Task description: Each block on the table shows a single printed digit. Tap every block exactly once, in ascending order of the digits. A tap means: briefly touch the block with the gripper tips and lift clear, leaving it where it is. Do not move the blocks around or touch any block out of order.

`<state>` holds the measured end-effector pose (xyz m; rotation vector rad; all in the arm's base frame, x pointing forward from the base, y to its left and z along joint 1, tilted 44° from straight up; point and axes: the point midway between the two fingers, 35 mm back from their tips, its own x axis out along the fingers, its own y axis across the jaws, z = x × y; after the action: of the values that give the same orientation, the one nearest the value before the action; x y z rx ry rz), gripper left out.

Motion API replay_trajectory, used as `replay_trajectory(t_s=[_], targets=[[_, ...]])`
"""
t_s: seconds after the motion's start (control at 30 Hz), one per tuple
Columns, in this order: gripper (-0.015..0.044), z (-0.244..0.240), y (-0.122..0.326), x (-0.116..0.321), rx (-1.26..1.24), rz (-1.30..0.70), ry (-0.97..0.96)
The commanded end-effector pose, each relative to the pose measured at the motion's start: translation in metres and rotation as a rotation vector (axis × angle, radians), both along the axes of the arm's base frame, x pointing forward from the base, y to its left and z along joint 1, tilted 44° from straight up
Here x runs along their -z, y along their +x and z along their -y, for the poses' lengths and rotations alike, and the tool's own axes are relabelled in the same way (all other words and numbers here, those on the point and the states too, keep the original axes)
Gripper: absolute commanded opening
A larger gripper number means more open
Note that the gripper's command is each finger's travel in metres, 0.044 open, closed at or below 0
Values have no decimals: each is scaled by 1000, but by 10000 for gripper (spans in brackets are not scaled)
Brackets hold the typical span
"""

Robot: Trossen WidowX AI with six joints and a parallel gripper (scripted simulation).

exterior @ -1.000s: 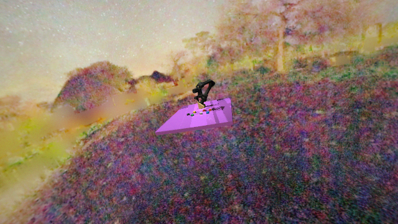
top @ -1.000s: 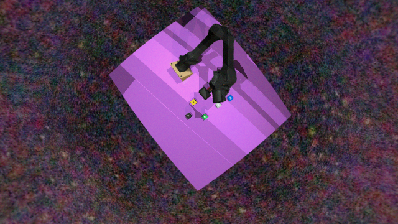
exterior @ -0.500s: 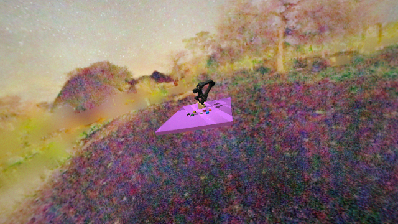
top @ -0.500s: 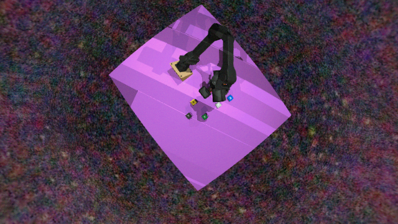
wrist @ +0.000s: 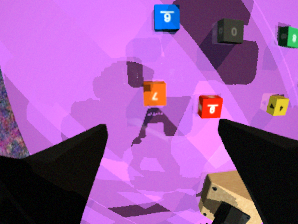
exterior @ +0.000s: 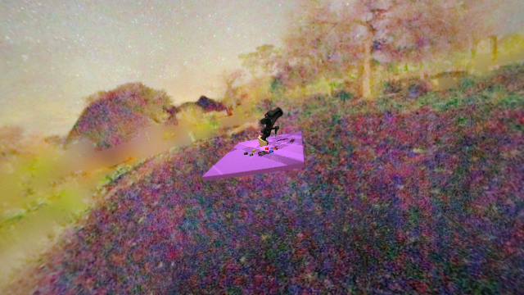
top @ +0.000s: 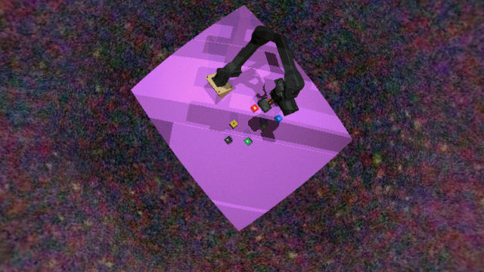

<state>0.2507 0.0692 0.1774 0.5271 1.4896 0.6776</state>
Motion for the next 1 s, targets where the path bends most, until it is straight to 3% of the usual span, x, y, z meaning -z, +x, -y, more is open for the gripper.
replay_trajectory(t_s=[0.0, 0.53, 0.83, 0.97], targets=[[400, -3, 0, -4, 10, -6, 3], [400, -2, 2, -4, 10, -6, 3], [400, 6, 96, 7, 10, 0, 3], [400, 7, 103, 9, 10, 0, 2]])
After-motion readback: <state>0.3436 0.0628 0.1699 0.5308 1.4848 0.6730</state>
